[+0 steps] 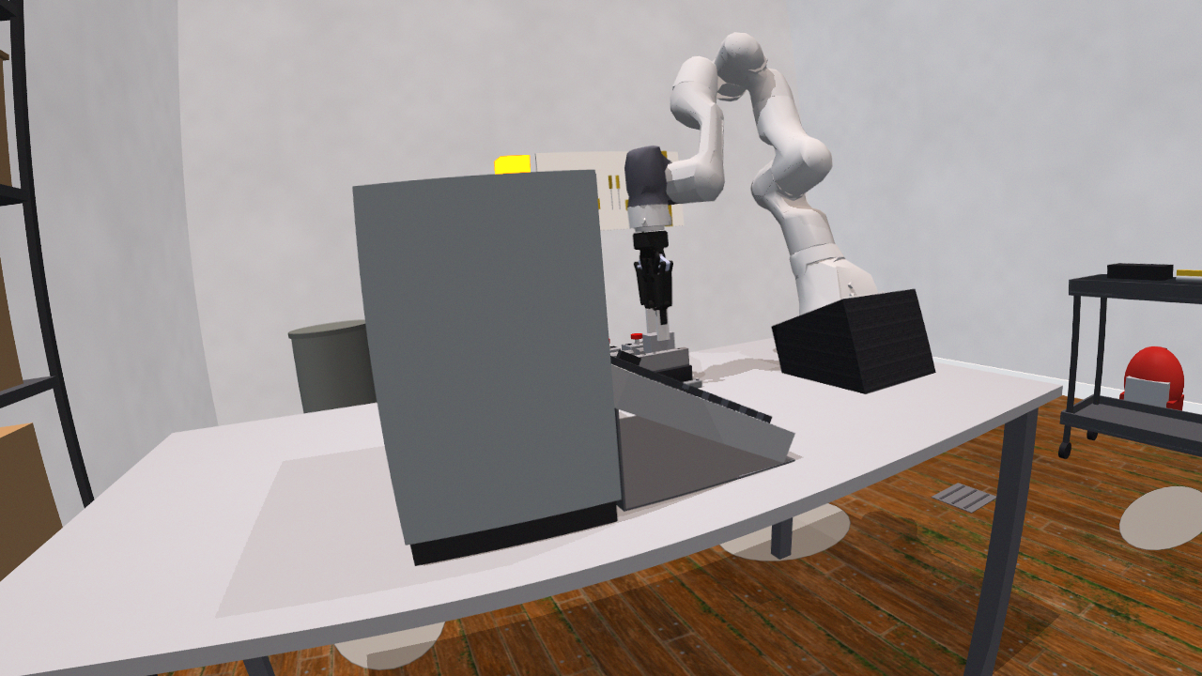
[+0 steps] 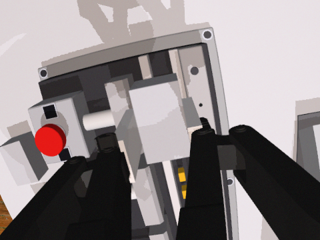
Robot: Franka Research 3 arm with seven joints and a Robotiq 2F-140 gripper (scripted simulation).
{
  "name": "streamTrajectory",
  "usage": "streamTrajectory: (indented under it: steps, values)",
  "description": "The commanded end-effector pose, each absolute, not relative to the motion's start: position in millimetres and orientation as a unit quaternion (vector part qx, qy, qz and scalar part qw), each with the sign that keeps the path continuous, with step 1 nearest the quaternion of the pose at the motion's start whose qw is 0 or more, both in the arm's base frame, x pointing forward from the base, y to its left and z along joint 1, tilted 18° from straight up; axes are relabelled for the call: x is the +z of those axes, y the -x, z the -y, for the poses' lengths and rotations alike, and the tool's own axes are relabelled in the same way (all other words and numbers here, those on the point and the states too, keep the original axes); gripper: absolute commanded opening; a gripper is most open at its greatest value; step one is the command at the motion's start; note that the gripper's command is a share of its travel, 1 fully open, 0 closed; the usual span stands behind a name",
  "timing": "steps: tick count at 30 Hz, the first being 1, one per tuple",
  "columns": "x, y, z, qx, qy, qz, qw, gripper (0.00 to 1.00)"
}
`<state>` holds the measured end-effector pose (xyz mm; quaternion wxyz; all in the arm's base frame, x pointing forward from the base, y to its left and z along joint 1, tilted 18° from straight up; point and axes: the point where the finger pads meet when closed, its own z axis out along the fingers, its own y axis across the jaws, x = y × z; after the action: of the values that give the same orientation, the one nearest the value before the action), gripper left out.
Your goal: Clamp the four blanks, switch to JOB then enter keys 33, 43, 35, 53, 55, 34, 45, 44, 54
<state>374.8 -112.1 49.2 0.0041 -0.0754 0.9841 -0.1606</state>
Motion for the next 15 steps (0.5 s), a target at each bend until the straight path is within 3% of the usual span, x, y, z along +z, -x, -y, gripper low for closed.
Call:
streamTrajectory:
  steps: [1, 15]
  values:
    - [48.8, -378.1, 112.8, -0.160, 0.076, -0.984, 0.008, 0.00]
    - [43.0, -378.3, 114.5, -0.160, 0.076, -0.984, 0.008, 0.00]
